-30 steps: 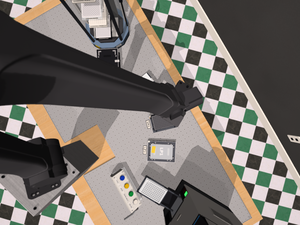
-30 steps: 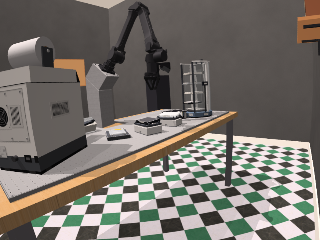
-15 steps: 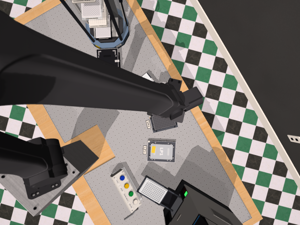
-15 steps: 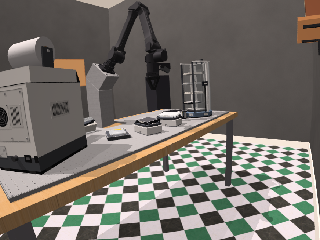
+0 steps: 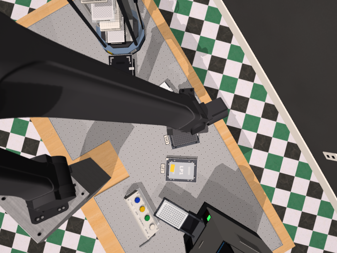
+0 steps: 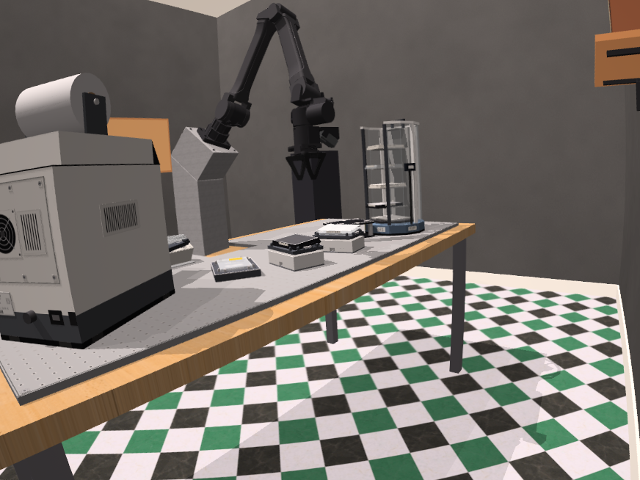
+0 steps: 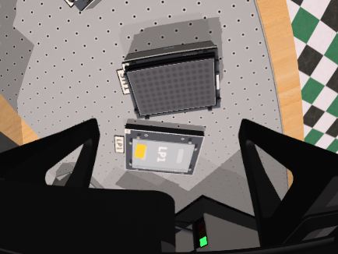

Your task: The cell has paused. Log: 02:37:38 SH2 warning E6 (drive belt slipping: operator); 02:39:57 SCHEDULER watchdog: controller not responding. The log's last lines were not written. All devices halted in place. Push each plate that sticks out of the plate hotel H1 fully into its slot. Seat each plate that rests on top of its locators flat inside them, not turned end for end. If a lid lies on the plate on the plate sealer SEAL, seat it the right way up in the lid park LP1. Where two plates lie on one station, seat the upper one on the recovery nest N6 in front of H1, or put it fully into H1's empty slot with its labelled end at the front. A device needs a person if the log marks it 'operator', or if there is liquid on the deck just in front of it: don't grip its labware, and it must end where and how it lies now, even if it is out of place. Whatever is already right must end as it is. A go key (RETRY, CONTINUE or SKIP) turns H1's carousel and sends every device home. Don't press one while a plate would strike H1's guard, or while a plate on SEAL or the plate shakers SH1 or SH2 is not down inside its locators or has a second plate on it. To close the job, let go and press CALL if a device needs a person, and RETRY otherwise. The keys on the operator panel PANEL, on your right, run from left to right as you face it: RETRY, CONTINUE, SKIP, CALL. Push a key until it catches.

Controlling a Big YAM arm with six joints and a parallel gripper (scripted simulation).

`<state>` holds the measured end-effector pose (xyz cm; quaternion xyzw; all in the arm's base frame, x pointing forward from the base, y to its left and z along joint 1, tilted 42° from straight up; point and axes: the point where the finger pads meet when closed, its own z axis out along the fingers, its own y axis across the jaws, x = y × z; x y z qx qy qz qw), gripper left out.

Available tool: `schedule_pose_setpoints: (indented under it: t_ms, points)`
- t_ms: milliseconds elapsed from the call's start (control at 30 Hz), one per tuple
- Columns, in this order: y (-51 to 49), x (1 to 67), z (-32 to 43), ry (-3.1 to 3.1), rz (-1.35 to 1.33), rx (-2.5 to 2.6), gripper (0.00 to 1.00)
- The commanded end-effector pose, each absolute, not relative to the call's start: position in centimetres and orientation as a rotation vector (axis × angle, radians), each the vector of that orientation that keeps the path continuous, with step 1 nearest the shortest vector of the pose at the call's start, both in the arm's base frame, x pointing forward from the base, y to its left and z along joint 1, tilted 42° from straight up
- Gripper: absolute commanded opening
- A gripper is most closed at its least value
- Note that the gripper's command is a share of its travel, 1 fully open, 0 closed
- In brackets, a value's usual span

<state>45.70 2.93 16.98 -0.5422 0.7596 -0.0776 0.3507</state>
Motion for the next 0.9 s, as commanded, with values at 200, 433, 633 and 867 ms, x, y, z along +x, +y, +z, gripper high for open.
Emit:
schedule_pose_setpoints:
  t_ms: [200, 433, 633, 867]
  points:
    - [2.5, 46.0, 17.8, 1.844, -0.289, -1.57, 1.0]
    - [2.8, 46.1, 17.9, 1.84, -0.289, -1.561, 1.0]
    - [3.5, 46.8, 17.0, 1.825, -0.289, -1.584, 1.0]
    - [4.0, 48.2, 15.9, 1.835, -0.284, -1.56, 1.0]
